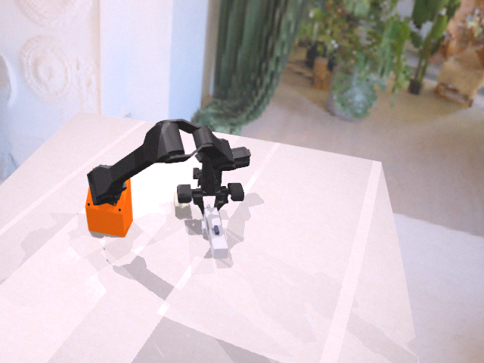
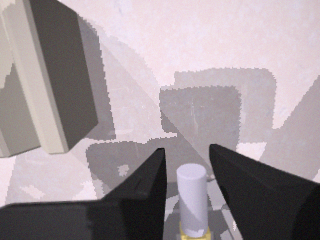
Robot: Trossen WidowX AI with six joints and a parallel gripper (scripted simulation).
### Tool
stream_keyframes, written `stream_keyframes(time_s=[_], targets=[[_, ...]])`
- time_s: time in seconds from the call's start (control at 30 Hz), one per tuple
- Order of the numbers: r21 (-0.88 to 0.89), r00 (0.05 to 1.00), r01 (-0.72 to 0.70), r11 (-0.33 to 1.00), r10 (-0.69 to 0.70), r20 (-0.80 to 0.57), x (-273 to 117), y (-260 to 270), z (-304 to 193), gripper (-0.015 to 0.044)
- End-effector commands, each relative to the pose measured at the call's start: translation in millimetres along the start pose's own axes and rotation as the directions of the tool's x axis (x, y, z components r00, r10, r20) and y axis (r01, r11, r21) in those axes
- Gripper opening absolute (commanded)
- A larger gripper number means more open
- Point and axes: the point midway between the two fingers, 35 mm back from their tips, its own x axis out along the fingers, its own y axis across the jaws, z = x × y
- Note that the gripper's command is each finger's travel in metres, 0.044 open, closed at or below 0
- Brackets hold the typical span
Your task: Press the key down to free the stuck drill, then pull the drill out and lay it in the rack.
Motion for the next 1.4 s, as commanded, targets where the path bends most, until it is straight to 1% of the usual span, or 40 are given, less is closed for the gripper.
stream_keyframes(time_s=[0.0,0.23,1.3,1.37], targets=[[0.001,1.0,0.0,1.0,0.0,0.0,-0.2,-0.2,-0.1,0.0046],[0.001,1.0,0.0,1.0,0.0,0.0,-0.2,-0.2,-0.1,0.0],[-0.006,1.0,-0.004,1.0,0.003,-0.003,3.1,0.0,45.8,0.0],[-0.009,1.0,-0.003,1.0,0.003,-0.005,2.9,0.6,40.6,0.0053]])
